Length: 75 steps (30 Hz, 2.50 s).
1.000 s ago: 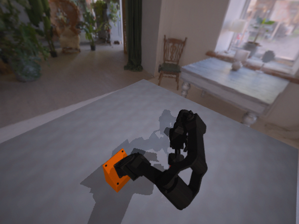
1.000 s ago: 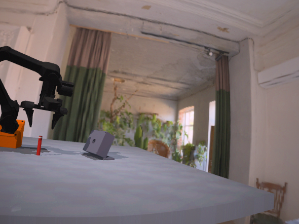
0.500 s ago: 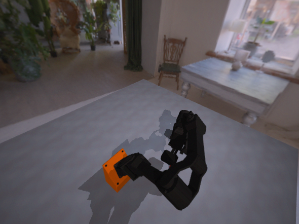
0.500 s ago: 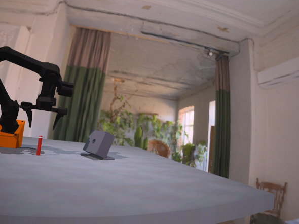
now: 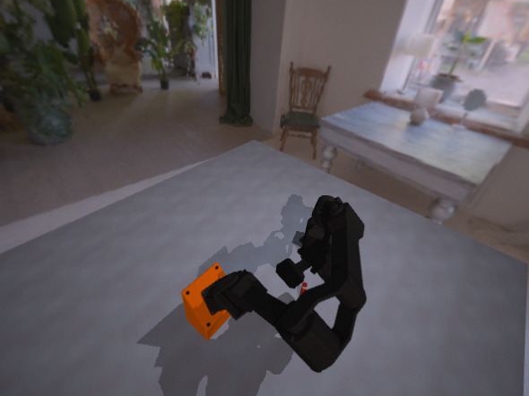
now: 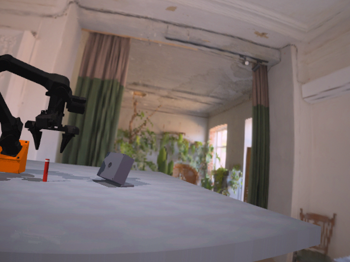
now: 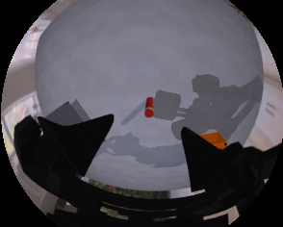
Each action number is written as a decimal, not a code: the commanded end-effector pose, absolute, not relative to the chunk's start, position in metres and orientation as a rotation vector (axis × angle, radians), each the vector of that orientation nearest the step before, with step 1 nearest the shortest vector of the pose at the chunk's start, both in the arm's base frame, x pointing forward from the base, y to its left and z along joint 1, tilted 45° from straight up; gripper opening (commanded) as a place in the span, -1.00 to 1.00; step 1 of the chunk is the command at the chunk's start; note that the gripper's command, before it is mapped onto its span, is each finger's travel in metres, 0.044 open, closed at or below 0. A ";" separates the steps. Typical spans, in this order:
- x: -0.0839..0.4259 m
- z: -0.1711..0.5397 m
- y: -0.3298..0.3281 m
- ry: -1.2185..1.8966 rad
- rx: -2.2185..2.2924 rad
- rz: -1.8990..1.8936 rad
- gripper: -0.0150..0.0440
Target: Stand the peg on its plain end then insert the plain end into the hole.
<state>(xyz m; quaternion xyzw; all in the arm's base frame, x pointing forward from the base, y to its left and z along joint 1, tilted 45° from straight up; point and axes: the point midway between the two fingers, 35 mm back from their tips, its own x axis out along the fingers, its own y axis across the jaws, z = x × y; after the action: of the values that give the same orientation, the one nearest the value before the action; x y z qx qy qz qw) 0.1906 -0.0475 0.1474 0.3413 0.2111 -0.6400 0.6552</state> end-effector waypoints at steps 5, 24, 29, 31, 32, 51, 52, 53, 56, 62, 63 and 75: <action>0.191 0.147 -0.049 0.324 0.940 -1.515 1.00; 0.191 0.145 -0.051 -0.056 1.317 -1.627 1.00; 0.191 0.144 -0.052 -0.163 1.413 -1.646 1.00; 0.191 0.144 -0.052 -0.207 1.451 -1.652 1.00; 0.191 0.144 -0.052 -0.229 1.470 -1.655 1.00; 0.193 0.138 -0.057 -0.373 1.594 -1.670 1.00; 0.193 0.136 -0.059 -0.372 1.595 -1.670 1.00; 0.193 0.135 -0.060 -0.372 1.595 -1.670 1.00; 0.194 0.132 -0.063 -0.371 1.596 -1.671 1.00; 0.195 0.124 -0.069 -0.370 1.597 -1.671 1.00; 0.196 0.123 -0.071 -0.370 1.597 -1.671 1.00; 0.197 0.110 -0.085 -0.372 1.596 -1.670 1.00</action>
<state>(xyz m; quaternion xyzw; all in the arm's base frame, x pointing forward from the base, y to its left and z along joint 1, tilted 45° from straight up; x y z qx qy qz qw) 0.1973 -0.0803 0.1133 0.6298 -0.1456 -0.6571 0.3879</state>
